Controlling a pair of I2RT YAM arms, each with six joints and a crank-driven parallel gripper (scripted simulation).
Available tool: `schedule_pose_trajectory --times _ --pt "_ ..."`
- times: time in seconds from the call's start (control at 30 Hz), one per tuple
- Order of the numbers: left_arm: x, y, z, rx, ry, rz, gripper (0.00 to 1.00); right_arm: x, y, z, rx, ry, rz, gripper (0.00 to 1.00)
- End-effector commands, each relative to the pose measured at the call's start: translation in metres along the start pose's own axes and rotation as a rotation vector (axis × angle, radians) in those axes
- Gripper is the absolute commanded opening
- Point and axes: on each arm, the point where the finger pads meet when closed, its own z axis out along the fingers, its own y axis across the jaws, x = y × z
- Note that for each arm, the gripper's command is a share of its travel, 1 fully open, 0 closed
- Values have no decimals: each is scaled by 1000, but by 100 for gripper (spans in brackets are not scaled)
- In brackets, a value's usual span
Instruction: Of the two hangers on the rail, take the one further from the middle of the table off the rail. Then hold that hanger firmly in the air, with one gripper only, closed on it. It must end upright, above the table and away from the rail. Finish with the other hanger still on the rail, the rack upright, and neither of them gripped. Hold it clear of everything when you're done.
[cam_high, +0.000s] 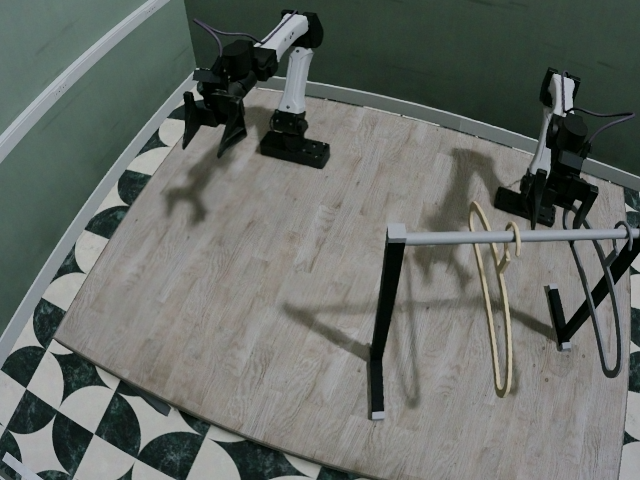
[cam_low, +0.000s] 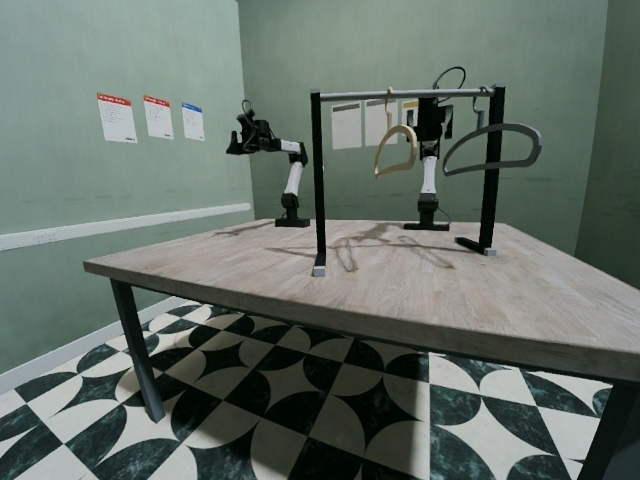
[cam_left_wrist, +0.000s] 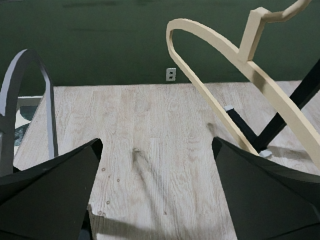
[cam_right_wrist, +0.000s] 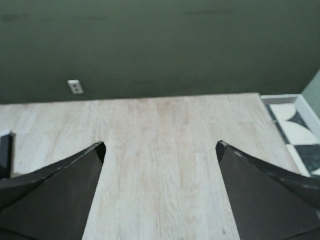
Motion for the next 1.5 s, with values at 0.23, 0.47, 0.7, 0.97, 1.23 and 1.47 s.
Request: schedule_pose_trajectory --times 0.23,0.47,0.7,0.97,1.23,1.47 --pt "-8 0 -2 -3 -23 -3 100 -9 -1 -2 3 -24 -3 100" --pt "-8 0 -2 -3 -23 -3 100 -9 -1 -2 3 -24 -3 100" --pt "-4 5 -2 -26 17 -16 51 -11 12 -5 -50 -43 21 100" --pt "-4 26 -6 -107 157 -51 32 -47 81 -44 -323 -189 119 100" --pt "-25 52 -13 -200 242 -87 32 -93 166 -100 -655 -392 222 100" --pt "-47 80 -23 -295 287 -87 32 -133 251 -158 -997 -558 318 100"
